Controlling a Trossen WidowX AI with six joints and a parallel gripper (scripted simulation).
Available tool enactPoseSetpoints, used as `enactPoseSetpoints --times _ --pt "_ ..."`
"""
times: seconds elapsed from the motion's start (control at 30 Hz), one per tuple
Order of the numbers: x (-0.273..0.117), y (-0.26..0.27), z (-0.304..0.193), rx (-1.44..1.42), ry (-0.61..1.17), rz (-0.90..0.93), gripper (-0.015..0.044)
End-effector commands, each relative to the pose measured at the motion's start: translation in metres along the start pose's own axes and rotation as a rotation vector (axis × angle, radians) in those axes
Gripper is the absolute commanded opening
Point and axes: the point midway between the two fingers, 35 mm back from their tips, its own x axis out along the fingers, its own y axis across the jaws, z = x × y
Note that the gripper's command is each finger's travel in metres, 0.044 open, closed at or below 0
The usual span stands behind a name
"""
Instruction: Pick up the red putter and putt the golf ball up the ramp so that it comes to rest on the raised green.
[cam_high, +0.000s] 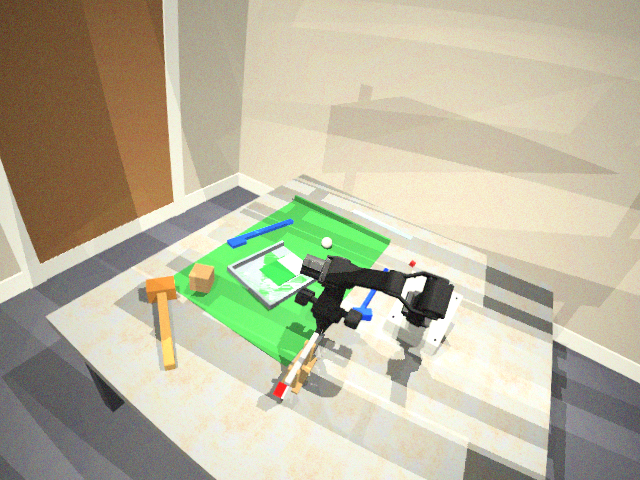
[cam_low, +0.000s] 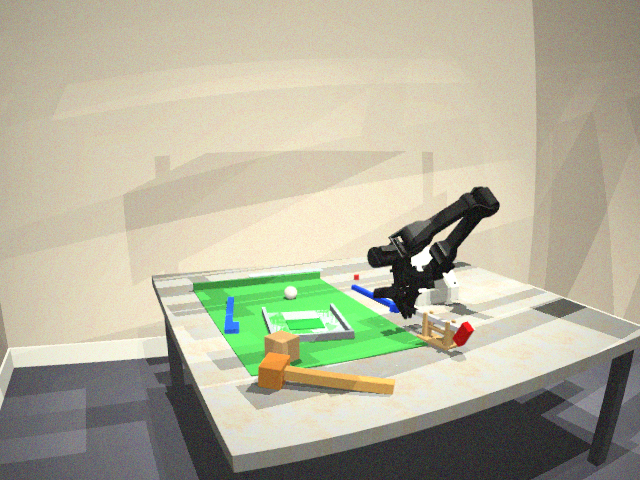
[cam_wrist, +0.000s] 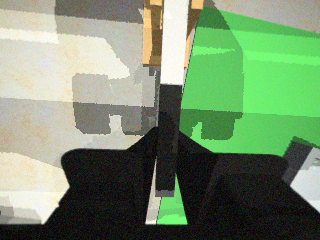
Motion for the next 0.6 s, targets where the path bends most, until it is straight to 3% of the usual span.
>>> enactPoseSetpoints --times 0.0,0.57 --pt "0.000 0.000 0.000 -0.002 0.001 -0.001 0.0013" --pt "-0.055 -0.005 0.009 0.000 0.020 0.002 0.0000"
